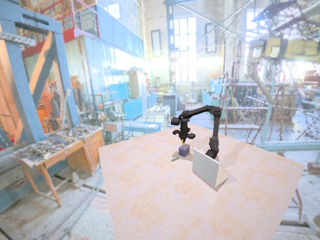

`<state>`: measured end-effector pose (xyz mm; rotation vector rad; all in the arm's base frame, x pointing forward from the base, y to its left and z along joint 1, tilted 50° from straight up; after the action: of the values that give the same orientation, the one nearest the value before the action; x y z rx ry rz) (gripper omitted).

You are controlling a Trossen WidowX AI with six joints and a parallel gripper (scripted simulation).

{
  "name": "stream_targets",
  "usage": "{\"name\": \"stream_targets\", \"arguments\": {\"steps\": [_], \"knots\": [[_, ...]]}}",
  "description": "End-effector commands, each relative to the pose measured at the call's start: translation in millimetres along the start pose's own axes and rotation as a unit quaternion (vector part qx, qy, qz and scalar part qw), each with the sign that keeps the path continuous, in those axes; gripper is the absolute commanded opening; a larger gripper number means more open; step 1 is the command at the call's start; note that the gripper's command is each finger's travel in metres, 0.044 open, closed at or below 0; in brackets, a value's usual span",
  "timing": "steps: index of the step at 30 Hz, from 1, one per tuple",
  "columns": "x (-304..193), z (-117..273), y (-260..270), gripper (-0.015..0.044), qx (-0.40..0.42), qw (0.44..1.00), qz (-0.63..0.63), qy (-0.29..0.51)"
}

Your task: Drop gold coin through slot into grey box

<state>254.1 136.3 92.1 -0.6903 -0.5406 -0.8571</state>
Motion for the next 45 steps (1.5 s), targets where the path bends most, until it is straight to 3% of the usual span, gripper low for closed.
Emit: {"name": "stream_targets", "arguments": {"steps": [1, 45], "knots": [[5.4, -1.7, -4.4, 0.0000, -0.004, 1.000, 0.004, -0.002], [7.4, -7.1, -6.2, 0.0000, 0.000, 1.000, 0.005, 0.001]]}}
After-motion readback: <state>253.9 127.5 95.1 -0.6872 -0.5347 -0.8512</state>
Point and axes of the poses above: the point midway between the two fingers, 35 mm back from their tips, its own z axis back along the fingers, its own y axis across the jaws, x = y × z, the point moved 9 cm from there along z, back along the fingers, and after that the axes turned 6 degrees about z, right-handed, at the moved point
